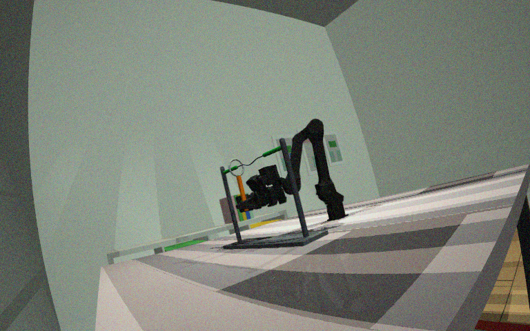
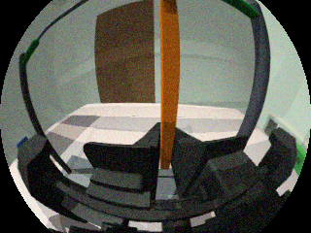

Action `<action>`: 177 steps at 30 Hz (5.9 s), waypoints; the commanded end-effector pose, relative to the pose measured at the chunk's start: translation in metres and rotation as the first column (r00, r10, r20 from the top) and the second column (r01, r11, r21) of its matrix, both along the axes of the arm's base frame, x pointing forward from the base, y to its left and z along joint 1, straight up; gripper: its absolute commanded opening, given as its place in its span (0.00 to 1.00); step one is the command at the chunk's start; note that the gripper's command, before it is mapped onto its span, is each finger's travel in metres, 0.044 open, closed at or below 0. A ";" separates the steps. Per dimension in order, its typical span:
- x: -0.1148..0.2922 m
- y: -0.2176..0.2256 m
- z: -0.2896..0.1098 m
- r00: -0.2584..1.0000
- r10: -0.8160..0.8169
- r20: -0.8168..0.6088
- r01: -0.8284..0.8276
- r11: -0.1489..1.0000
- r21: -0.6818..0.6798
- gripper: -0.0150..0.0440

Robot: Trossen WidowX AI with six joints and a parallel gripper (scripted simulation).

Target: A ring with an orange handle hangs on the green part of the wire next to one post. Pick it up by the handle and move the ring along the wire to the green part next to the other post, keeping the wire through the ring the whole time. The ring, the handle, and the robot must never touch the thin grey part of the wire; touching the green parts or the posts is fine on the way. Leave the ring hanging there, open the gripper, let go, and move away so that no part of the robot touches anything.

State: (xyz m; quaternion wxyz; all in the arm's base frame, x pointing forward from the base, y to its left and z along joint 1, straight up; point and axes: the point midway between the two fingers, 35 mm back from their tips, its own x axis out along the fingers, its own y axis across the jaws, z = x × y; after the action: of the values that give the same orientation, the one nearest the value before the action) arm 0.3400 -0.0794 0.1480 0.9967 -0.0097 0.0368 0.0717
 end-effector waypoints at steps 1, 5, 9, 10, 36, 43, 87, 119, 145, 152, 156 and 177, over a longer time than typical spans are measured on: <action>-0.002 0.004 0.001 1.000 -0.004 0.002 0.004 1.000 0.001 0.00; -0.002 0.008 0.001 1.000 -0.003 0.003 0.003 1.000 -0.001 0.00; -0.002 0.011 0.001 1.000 -0.001 0.003 0.001 1.000 -0.005 0.00; -0.002 0.012 0.001 1.000 0.000 0.004 0.000 1.000 -0.007 0.00; -0.002 0.016 0.002 0.998 0.052 0.023 -0.047 0.983 -0.178 0.00; -0.003 0.017 0.001 0.997 0.067 0.027 -0.059 0.973 -0.224 0.00; -0.036 0.102 -0.002 0.984 -0.001 -0.179 0.029 0.988 0.153 0.00; -0.038 0.124 0.003 0.987 0.013 -0.162 -0.001 0.997 0.078 0.00; -0.040 0.140 0.002 0.988 0.030 -0.149 -0.030 1.000 0.003 0.00; -0.041 0.147 0.002 0.988 0.033 -0.148 -0.033 0.999 0.002 0.00; -0.041 0.151 0.002 0.988 0.035 -0.147 -0.035 0.999 0.003 0.00; -0.042 0.160 -0.011 0.989 0.039 -0.146 -0.039 0.999 0.005 0.00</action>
State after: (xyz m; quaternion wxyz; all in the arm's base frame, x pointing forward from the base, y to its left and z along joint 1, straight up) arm 0.2985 0.0820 0.1450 0.9900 -0.0044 0.1045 0.0952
